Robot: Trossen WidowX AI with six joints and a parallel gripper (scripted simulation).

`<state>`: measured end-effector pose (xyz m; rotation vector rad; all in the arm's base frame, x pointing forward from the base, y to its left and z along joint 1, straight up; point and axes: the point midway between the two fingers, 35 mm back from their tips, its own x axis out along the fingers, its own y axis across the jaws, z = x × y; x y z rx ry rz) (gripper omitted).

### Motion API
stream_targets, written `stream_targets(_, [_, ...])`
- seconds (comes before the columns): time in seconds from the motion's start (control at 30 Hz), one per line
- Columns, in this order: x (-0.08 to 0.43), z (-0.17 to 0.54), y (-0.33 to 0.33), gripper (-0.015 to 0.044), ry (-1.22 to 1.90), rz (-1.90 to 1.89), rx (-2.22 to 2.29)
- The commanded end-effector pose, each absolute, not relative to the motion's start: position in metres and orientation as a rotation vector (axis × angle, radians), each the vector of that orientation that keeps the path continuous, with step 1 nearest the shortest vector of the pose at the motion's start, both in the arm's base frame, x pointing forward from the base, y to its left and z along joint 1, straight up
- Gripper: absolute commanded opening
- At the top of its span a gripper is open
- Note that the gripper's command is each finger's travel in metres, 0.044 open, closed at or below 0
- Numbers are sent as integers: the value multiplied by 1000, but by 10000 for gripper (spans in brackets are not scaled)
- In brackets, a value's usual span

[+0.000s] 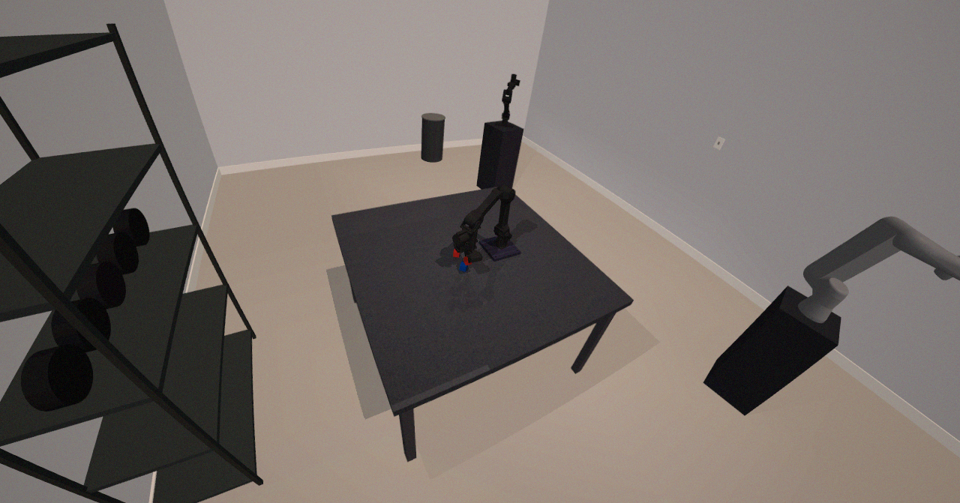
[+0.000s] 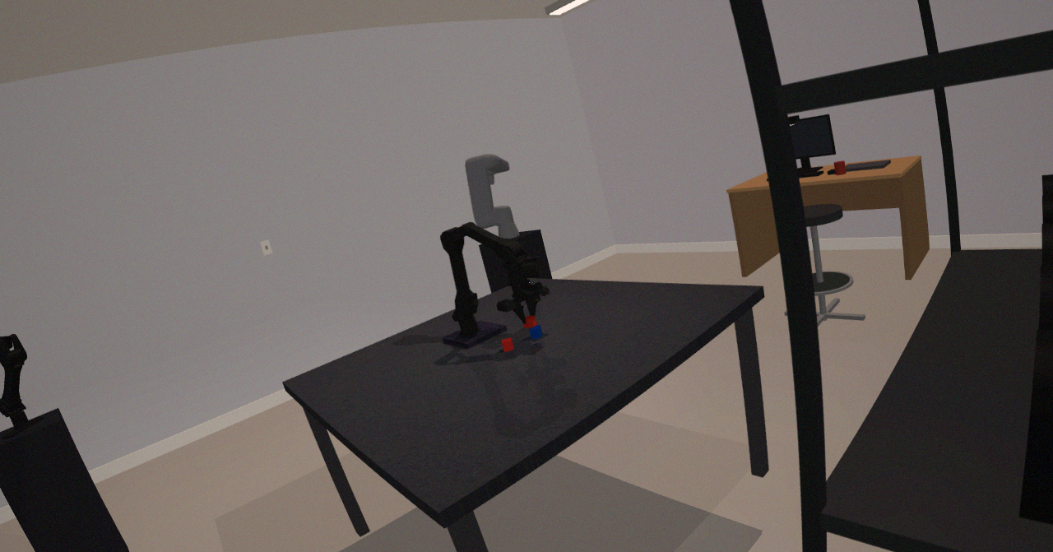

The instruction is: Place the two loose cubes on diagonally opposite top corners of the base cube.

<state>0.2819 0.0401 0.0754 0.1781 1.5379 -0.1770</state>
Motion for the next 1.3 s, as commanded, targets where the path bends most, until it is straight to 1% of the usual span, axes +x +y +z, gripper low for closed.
stream_targets(0.0, [282,75,41,157,1537,-174,178])
stream_targets(0.07, [282,75,41,205,1537,-174,178])
stream_targets(0.93, [281,106,40,205,1538,-177,178])
stream_targets(1.0, [281,104,37,258,1543,-158,157])
stream_targets(1.03, [282,106,33,265,1544,-133,132])
stream_targets(1.27, [283,118,2,265,1546,76,-86])
